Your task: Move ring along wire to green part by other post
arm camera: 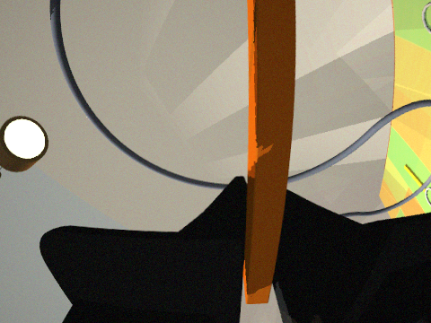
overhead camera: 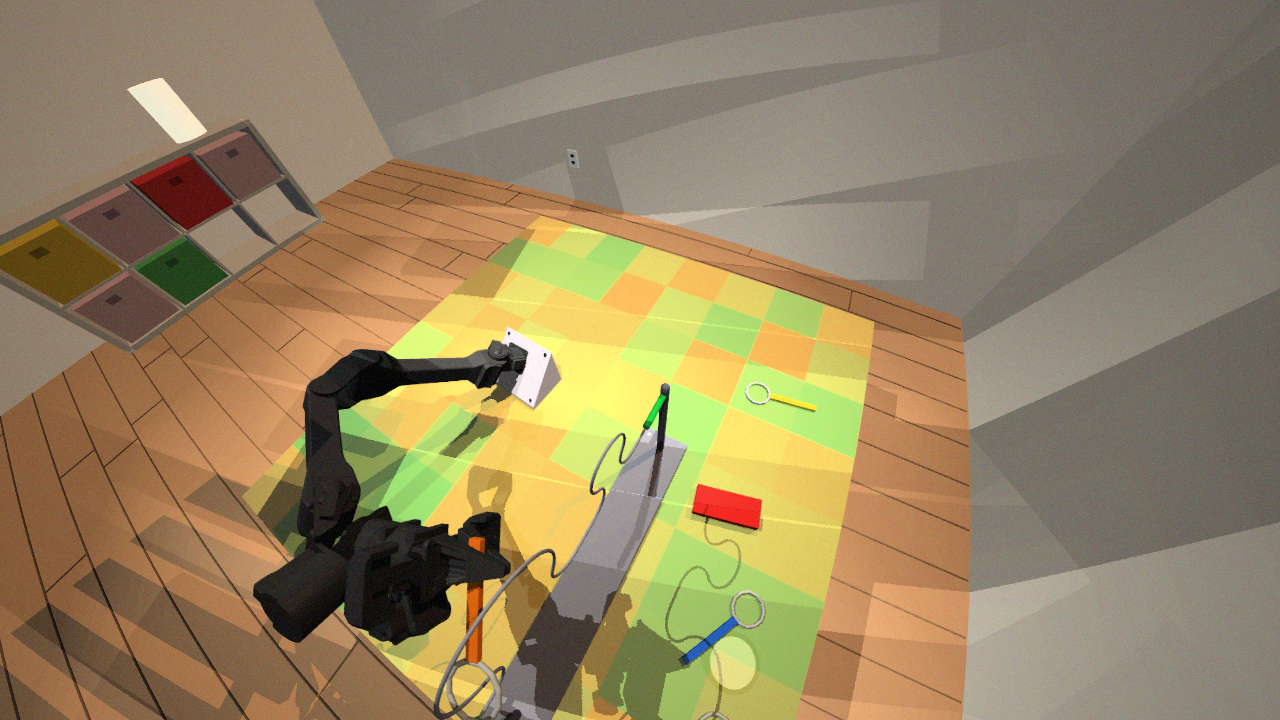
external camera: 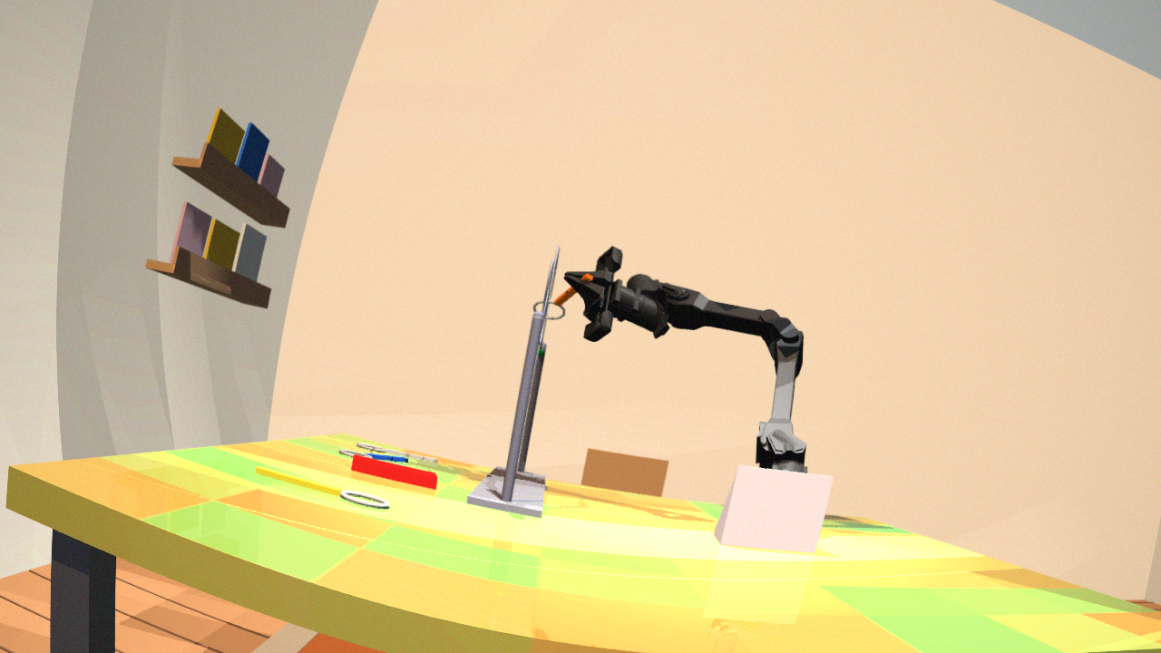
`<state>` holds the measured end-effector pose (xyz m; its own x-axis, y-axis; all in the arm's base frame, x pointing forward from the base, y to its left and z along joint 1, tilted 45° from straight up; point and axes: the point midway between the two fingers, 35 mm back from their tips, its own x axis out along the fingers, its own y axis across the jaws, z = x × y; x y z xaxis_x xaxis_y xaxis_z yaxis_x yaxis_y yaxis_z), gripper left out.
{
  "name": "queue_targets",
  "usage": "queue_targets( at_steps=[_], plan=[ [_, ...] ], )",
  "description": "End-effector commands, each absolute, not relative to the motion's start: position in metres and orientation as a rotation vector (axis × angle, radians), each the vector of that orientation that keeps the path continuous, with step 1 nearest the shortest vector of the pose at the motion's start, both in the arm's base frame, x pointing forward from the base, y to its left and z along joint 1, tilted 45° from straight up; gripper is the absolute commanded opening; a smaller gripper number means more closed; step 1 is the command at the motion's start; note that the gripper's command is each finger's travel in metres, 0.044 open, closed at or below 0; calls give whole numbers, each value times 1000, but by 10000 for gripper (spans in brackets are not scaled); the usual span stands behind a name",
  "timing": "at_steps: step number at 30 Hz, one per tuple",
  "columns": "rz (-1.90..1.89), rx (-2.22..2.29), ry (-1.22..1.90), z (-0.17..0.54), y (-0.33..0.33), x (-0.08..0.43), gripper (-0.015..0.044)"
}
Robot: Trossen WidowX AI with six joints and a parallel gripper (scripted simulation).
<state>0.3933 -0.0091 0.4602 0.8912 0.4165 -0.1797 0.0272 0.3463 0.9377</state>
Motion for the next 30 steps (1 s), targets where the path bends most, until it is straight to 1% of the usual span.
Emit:
queue_targets(
  at_steps=[1, 30],
  plan=[
    [251, 1155, 433, 459, -10, 396, -150],
    [181, 803, 463, 449, -17, 395, -150]
  ],
)
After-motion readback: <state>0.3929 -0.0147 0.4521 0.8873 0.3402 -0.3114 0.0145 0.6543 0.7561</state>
